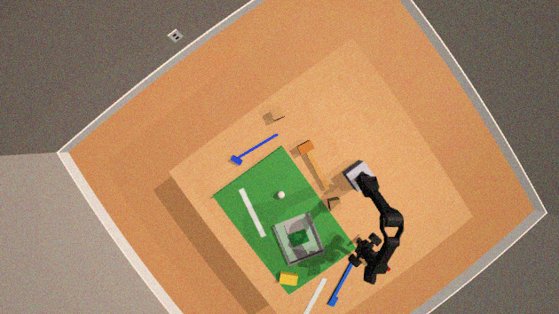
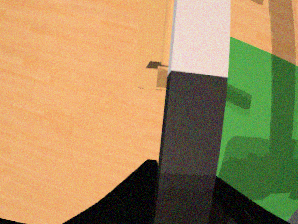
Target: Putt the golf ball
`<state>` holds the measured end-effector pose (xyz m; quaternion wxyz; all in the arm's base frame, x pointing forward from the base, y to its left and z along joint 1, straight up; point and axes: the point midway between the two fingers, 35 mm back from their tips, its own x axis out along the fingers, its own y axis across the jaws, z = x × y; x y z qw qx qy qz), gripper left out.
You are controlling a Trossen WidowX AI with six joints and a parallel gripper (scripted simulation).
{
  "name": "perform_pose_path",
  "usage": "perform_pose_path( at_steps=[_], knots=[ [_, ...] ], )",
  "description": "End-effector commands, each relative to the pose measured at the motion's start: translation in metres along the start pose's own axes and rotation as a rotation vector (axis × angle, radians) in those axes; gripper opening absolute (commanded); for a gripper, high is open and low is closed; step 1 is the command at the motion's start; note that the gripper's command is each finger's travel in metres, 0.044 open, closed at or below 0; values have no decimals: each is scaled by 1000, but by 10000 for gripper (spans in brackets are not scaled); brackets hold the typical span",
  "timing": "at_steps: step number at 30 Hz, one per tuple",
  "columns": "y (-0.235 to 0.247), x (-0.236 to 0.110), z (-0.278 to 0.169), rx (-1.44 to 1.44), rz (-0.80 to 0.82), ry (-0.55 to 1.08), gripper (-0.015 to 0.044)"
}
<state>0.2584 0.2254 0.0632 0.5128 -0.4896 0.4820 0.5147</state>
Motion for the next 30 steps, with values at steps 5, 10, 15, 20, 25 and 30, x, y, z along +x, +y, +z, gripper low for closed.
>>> perform_pose_path(
  at_steps=[5, 10, 15, 20, 25, 30],
  knots=[
    [2, -49, 2, -3, -11, -20, 0],
    [-3, -41, -6, 30, -13, -9, 0],
    [-18, -43, -32, 135, -18, -6, 0],
    [-29, -43, -59, 229, -19, -4, 0],
    [-37, -43, -87, 316, -19, -2, 0],
    [-43, -44, -114, 415, -22, 0, 0]
  ],
)
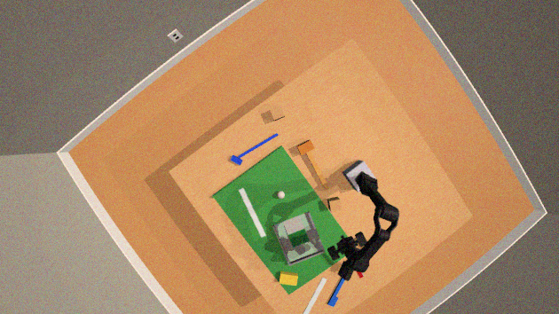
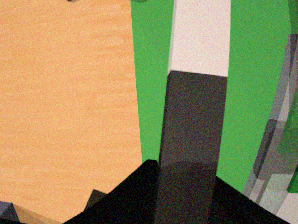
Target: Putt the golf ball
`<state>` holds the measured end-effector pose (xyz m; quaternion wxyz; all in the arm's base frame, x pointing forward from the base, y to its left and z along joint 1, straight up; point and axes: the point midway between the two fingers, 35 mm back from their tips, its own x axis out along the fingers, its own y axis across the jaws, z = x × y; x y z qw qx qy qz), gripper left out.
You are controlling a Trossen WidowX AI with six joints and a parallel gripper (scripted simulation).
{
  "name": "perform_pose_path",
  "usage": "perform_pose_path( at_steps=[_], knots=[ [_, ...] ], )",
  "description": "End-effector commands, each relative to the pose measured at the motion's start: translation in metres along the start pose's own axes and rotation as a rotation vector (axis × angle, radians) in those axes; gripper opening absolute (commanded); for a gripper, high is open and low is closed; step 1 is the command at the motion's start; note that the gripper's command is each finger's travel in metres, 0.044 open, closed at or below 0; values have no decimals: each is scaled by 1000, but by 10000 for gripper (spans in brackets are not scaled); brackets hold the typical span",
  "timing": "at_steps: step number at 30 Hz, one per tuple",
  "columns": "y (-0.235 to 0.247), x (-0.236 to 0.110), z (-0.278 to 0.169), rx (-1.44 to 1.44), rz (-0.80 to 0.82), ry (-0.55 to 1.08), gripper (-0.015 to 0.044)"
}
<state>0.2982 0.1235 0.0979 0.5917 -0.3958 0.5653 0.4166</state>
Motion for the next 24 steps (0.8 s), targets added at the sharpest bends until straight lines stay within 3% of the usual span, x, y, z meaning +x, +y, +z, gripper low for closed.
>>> perform_pose_path(
  at_steps=[1, 24],
  knots=[
    [-11, -4, -17, 80, -11, -10, 0],
    [-52, -9, -136, 570, -32, 2, 0]
  ],
)
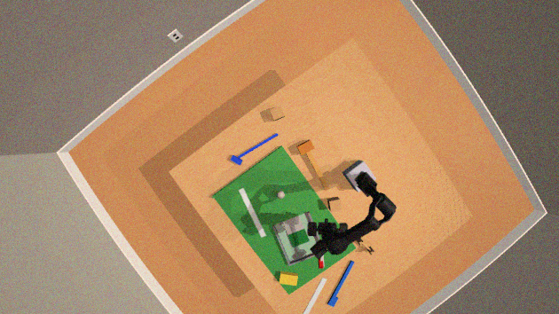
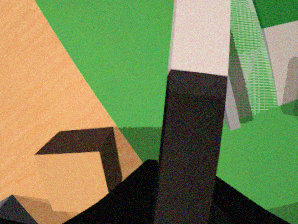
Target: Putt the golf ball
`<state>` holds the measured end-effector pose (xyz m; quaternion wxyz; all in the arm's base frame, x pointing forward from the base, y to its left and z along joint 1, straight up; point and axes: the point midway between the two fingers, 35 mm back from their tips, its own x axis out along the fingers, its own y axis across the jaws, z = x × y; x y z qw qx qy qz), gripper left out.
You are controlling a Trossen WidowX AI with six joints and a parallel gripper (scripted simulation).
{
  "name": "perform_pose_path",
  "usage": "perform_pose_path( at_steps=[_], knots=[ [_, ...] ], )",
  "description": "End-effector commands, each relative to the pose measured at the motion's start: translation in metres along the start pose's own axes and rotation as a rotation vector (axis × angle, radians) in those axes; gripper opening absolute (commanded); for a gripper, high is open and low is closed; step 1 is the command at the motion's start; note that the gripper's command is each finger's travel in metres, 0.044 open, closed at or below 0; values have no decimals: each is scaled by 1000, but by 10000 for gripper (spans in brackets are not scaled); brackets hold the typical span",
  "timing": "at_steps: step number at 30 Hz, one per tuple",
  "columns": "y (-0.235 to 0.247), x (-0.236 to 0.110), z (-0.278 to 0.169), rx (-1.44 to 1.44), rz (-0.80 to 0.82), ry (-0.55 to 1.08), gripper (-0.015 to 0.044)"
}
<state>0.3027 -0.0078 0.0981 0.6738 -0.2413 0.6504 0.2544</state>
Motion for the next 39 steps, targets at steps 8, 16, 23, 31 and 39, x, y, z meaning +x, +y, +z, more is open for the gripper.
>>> perform_pose_path(
  at_steps=[8, 16, 23, 31, 39],
  knots=[
    [-32, -4, -47, 233, -18, -4, 0],
    [-48, -5, -85, 404, -24, 0, 0],
    [-58, -6, -119, 553, -30, 3, 0],
    [-63, -7, -159, 723, -35, 7, 0],
    [-63, -8, -198, 894, -40, 11, 0]
  ],
)
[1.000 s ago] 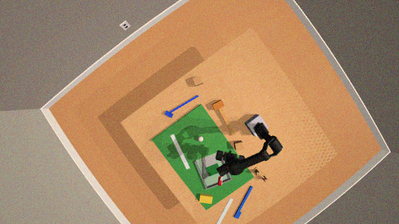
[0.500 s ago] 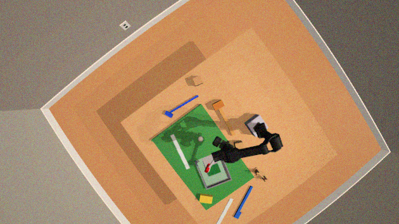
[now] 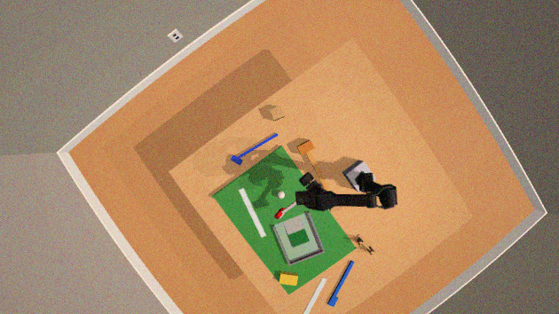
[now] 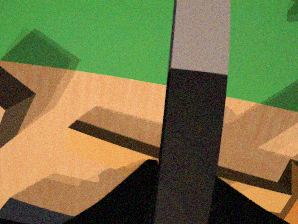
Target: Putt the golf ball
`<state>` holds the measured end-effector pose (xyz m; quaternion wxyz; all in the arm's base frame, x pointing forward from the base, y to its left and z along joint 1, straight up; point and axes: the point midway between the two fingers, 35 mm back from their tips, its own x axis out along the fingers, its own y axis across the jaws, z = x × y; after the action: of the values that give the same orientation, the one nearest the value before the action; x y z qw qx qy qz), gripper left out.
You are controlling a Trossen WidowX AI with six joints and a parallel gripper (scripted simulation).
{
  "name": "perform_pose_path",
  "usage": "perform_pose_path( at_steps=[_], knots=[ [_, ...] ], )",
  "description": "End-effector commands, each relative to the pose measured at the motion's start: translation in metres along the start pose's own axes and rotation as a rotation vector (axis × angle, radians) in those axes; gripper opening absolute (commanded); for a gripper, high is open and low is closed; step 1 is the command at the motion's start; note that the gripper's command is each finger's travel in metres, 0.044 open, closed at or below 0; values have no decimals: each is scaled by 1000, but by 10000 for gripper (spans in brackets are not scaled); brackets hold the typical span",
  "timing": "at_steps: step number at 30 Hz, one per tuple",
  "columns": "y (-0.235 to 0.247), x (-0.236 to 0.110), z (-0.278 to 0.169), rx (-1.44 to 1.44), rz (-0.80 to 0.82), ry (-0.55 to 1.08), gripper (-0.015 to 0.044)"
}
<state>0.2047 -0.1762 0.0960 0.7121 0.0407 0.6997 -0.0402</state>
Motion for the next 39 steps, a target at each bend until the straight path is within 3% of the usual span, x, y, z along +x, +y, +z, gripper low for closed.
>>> perform_pose_path(
  at_steps=[1, 13, 39],
  knots=[
    [-13, -2, -12, 85, -10, -8, 0],
    [-44, -2, -55, 326, -17, -2, 0],
    [-46, 50, -56, 329, -17, -2, 0]
  ],
)
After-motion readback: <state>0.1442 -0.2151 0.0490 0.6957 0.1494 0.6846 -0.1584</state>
